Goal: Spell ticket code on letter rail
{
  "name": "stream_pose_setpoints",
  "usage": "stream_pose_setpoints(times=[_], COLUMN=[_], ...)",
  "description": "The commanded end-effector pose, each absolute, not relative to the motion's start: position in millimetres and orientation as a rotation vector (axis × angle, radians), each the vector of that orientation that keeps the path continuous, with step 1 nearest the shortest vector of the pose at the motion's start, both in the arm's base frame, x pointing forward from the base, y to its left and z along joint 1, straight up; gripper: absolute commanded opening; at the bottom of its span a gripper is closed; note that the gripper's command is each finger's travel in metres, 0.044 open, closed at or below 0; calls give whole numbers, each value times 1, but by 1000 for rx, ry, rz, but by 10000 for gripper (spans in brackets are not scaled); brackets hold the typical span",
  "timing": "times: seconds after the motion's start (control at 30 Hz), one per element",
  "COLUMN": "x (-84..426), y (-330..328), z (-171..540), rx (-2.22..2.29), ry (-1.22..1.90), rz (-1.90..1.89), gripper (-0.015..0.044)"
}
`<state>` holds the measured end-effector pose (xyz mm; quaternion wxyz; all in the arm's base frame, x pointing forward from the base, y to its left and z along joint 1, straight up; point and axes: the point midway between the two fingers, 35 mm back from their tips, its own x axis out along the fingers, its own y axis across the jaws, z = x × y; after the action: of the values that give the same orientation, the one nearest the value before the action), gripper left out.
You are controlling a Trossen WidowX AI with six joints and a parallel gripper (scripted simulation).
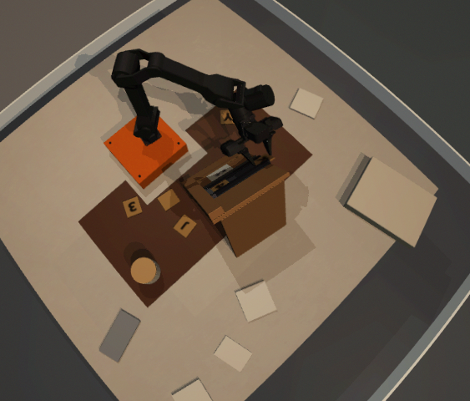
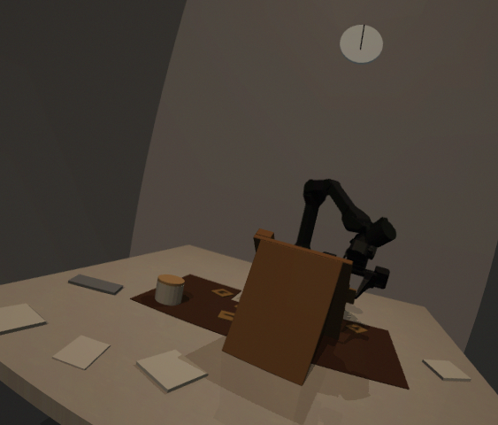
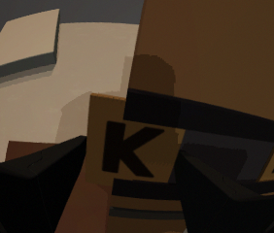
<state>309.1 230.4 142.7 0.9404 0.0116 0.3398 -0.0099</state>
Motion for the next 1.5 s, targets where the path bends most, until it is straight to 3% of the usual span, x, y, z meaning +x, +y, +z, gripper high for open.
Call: stream_pose_setpoints(times=[0.0, 1.47], x=[309, 309], y=[229, 204], z=[145, 143], rx=[27, 25], ry=[691, 690], rz=[-14, -15], gripper=[0, 0])
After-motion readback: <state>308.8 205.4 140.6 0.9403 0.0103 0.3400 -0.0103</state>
